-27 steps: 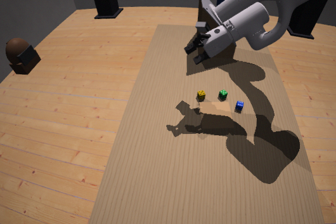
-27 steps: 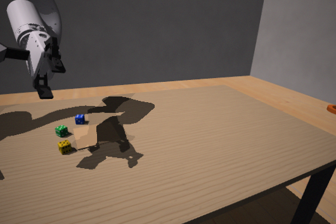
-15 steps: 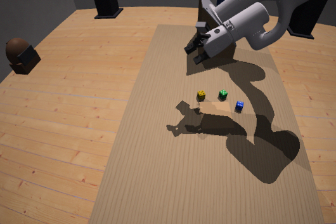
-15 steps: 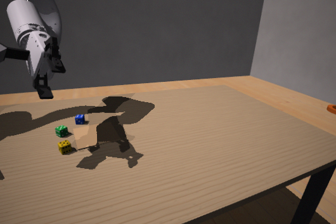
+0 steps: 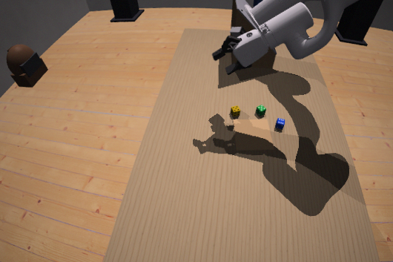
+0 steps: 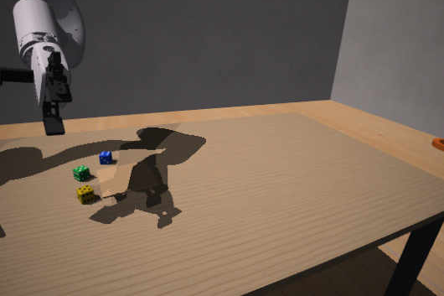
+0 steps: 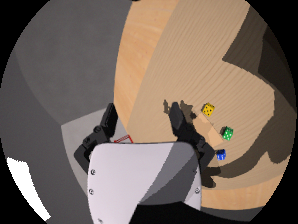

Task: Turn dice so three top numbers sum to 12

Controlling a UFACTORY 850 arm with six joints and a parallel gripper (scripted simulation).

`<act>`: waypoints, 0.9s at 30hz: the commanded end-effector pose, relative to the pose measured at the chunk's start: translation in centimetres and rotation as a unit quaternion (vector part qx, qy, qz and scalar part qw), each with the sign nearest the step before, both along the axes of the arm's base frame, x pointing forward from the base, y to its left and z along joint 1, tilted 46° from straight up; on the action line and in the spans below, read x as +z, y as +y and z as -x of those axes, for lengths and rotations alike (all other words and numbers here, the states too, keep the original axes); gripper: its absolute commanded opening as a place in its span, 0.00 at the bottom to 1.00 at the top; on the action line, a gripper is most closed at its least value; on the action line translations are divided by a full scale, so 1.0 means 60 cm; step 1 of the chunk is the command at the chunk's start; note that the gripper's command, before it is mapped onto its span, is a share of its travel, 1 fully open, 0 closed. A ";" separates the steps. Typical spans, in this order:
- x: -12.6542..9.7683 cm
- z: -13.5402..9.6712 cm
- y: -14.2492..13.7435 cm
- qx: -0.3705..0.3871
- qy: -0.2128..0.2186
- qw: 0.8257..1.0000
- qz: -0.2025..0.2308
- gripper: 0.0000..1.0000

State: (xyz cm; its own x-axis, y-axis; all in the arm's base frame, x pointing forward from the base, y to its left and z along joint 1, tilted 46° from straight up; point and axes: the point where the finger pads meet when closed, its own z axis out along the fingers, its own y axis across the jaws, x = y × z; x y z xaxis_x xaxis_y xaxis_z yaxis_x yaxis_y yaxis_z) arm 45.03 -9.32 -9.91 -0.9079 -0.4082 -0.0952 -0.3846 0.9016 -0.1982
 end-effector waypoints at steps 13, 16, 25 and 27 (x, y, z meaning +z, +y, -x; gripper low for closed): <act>-0.031 0.071 0.018 -0.268 0.104 0.954 -0.081 1.00; -0.034 0.080 0.029 -0.320 0.123 0.934 -0.098 1.00; -0.035 0.093 0.056 -0.424 0.163 0.881 -0.132 1.00; -0.034 0.096 0.073 -0.477 0.183 0.846 -0.151 1.00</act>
